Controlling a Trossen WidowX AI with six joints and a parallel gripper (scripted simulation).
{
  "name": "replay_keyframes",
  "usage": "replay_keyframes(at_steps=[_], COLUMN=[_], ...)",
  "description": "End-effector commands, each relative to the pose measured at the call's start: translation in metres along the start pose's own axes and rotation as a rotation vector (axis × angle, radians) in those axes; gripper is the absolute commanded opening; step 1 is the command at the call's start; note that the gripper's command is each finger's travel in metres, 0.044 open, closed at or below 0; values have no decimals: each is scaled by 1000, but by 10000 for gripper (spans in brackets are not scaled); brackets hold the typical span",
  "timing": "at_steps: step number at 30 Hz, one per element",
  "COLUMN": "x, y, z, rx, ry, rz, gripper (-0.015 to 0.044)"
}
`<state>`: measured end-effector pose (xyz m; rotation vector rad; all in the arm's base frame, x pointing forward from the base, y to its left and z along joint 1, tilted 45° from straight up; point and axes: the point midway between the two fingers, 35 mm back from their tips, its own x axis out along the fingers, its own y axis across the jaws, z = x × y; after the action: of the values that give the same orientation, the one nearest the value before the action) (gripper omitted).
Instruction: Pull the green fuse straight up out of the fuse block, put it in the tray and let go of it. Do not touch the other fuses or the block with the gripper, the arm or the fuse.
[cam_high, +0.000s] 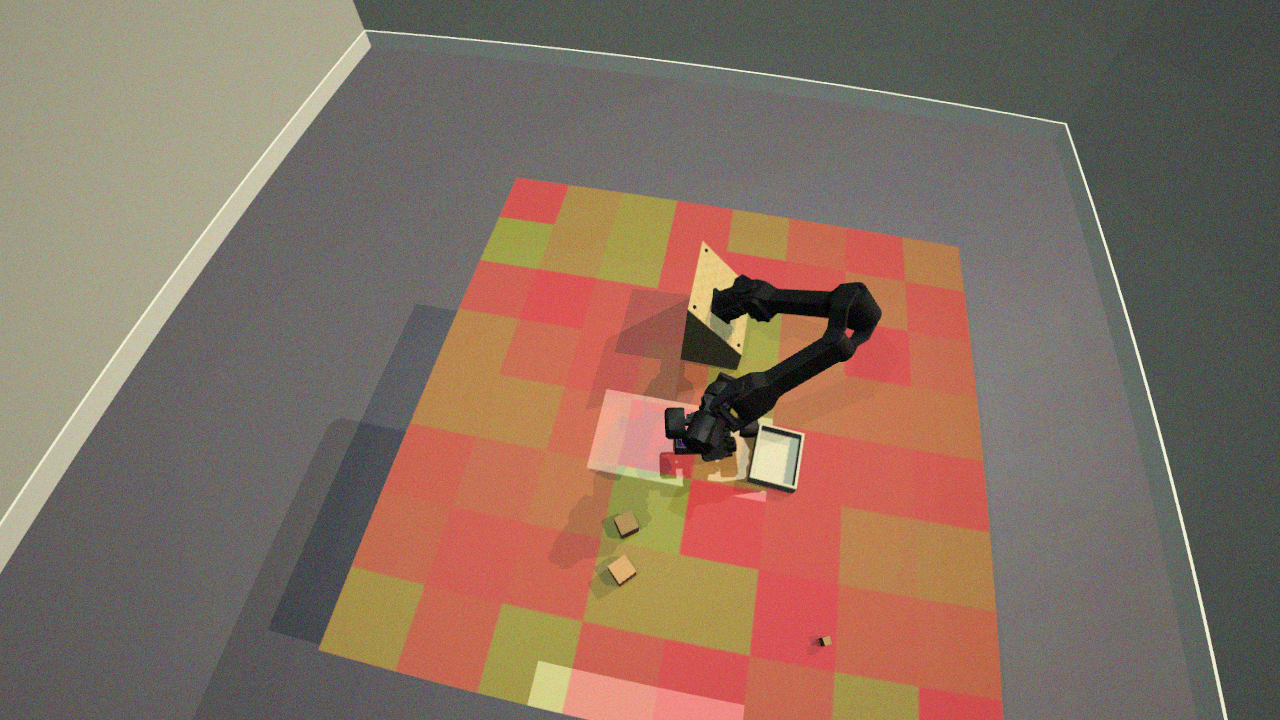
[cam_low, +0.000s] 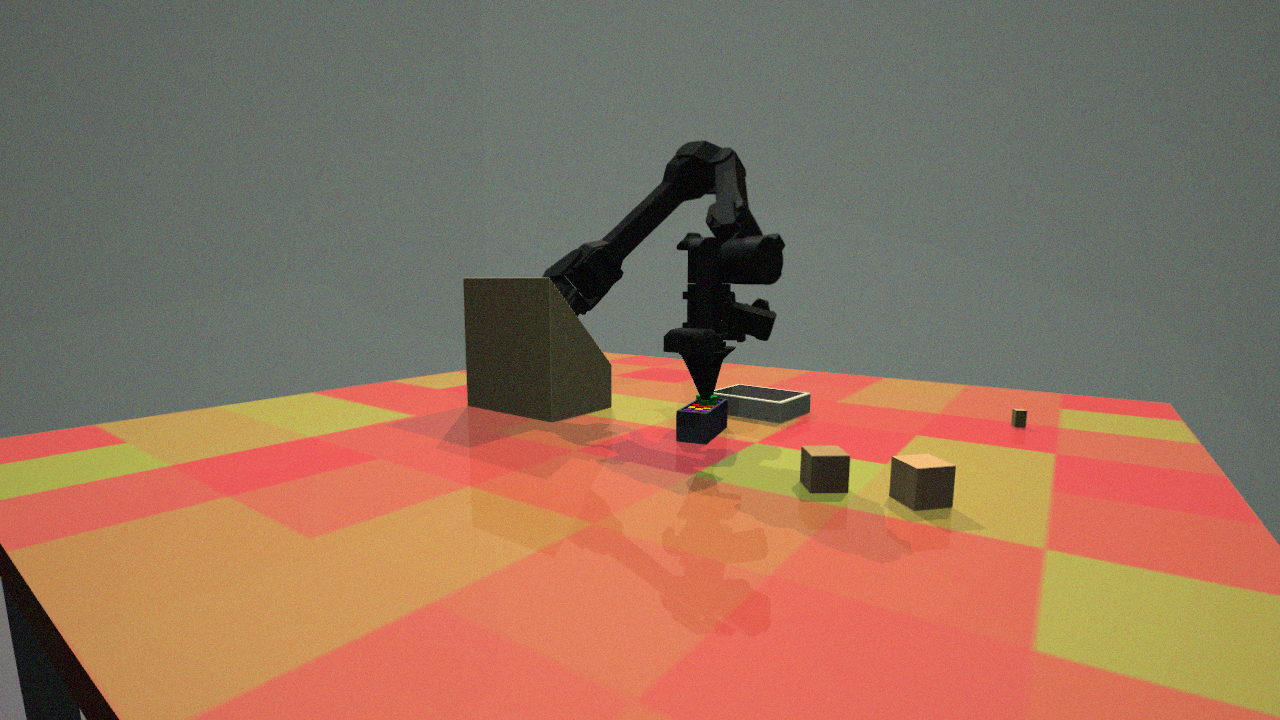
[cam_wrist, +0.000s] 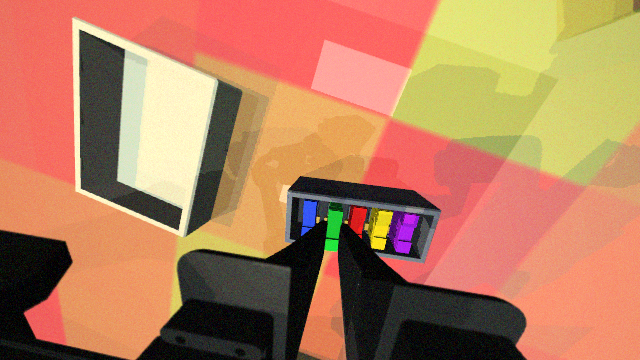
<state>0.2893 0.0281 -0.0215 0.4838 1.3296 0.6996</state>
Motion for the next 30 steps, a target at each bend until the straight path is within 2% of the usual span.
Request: replay_keyframes(at_steps=[1,30], x=[-2,-17], y=[0,0], z=[0,0], rx=[-6,-4], ry=[1,0], rz=[-3,-2], gripper=[0,0])
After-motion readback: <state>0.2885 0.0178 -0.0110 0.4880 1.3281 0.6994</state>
